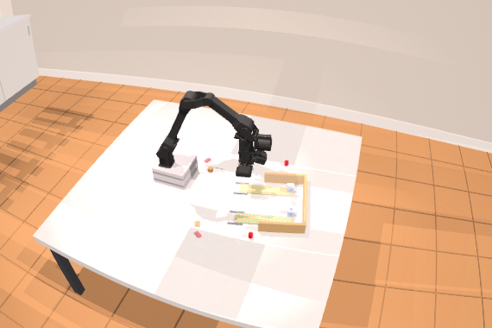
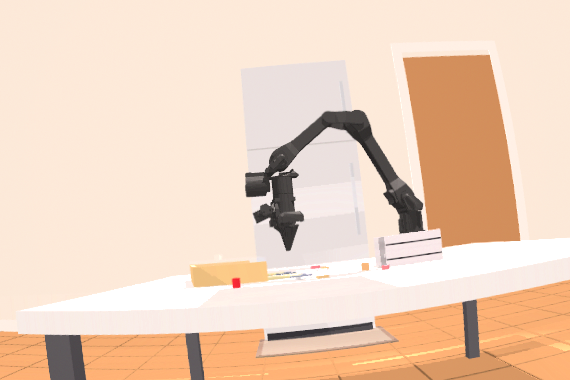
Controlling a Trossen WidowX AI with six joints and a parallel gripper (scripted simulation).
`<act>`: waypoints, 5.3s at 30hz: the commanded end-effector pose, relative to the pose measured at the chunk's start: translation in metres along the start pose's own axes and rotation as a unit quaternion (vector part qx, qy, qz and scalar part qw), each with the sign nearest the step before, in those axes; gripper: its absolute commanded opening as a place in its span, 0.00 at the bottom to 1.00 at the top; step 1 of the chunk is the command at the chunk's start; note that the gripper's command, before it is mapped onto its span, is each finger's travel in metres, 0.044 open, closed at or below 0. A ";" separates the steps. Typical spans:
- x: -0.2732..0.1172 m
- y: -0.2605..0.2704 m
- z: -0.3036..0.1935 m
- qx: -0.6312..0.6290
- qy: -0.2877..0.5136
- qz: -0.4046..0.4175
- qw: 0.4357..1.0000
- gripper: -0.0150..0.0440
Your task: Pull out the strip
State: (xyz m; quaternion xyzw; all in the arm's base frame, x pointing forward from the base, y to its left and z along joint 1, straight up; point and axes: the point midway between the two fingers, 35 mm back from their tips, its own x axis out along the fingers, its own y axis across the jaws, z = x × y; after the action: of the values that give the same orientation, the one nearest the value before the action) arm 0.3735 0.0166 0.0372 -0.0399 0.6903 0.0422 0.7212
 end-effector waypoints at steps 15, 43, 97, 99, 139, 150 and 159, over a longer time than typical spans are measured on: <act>0.023 -0.001 0.004 -0.002 0.003 -0.002 1.000 0.25; 0.068 -0.001 -0.001 -0.002 0.003 -0.002 1.000 0.25; 0.073 -0.001 -0.001 -0.002 0.004 -0.002 1.000 0.25; 0.073 -0.001 -0.001 -0.002 0.004 -0.002 1.000 0.25; 0.075 -0.001 -0.058 -0.002 0.006 -0.002 1.000 0.25; 0.076 -0.001 -0.075 -0.002 0.007 -0.002 1.000 0.25; 0.076 -0.001 -0.088 -0.002 0.007 -0.002 1.000 0.25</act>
State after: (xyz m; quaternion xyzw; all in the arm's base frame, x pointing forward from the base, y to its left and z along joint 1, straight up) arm 0.3034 0.0070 -0.0378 -0.0404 0.6847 0.0407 0.7265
